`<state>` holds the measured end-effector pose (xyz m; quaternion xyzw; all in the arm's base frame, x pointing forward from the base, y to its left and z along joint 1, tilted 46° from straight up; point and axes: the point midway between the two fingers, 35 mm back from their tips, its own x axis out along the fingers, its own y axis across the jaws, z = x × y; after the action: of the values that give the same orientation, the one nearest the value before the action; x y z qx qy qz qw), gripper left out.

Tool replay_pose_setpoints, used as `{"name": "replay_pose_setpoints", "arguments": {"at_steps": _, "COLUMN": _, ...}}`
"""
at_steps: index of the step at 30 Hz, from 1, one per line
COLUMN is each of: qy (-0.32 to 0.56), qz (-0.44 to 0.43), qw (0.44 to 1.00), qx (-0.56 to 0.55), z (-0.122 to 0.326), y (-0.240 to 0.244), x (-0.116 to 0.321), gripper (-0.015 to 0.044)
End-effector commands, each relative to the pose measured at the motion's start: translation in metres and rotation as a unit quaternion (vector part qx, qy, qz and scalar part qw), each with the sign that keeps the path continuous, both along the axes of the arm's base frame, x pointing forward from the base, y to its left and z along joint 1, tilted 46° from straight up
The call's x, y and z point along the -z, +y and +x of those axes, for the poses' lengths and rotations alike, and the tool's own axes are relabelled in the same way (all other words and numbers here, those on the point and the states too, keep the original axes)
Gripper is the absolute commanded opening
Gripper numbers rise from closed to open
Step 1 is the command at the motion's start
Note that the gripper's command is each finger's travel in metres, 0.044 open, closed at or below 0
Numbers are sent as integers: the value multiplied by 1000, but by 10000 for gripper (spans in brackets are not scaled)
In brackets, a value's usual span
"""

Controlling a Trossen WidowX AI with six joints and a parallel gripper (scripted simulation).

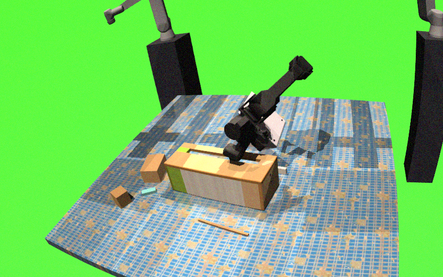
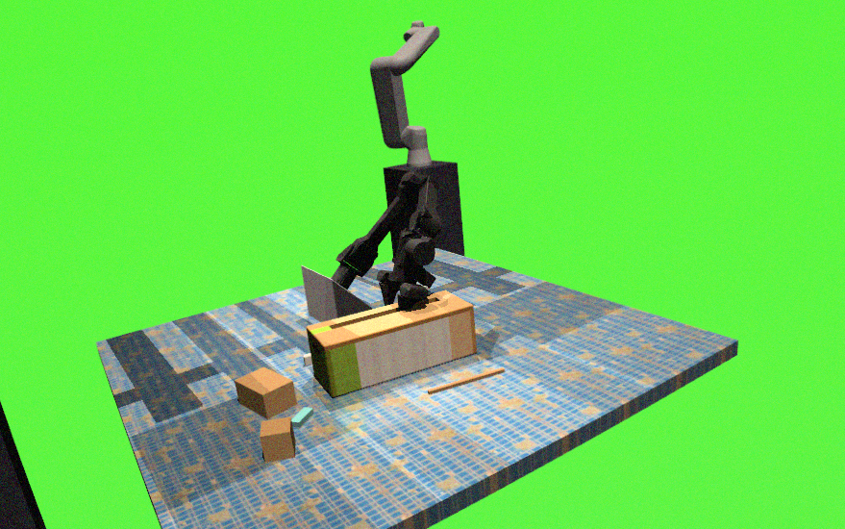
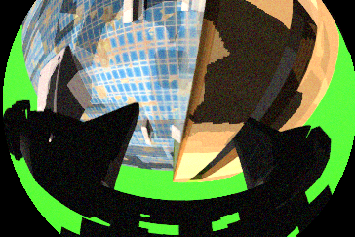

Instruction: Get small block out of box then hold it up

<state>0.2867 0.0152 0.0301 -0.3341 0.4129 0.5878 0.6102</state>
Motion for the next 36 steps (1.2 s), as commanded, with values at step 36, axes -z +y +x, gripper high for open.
{"name": "replay_pose_setpoints", "arguments": {"at_steps": 36, "qy": 1, "qz": -1, "qw": 1000, "qx": 0, "z": -10, "y": -47, "x": 59, "gripper": 400}}
